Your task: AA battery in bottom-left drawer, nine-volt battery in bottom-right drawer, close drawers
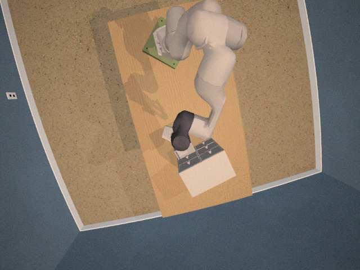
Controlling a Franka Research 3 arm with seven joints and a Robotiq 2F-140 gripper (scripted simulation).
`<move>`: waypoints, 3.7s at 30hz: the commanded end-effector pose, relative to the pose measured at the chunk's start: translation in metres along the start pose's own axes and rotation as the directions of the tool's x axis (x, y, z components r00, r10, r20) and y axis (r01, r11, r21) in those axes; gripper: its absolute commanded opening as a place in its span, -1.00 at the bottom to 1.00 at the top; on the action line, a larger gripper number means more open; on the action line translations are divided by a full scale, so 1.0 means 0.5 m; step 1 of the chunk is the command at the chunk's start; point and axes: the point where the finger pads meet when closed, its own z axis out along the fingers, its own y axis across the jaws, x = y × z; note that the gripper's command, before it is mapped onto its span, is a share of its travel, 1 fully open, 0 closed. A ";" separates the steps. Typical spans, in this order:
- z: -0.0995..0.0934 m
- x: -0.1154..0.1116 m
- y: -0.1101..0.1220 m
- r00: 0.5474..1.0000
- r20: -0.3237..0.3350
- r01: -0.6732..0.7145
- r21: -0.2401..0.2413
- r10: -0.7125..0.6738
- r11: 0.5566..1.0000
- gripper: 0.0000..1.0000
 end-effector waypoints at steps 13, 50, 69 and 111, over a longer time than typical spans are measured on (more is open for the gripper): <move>-0.001 0.004 0.005 1.000 0.016 0.008 -0.006 -0.008 1.000 -0.73; 0.015 0.031 0.005 0.776 0.630 0.008 -0.006 -0.002 1.000 -0.73; 0.027 0.050 0.005 0.427 0.903 -0.022 -0.041 0.046 0.999 -0.73; 0.028 -0.006 0.006 0.350 0.937 0.007 -0.006 0.003 1.000 -0.73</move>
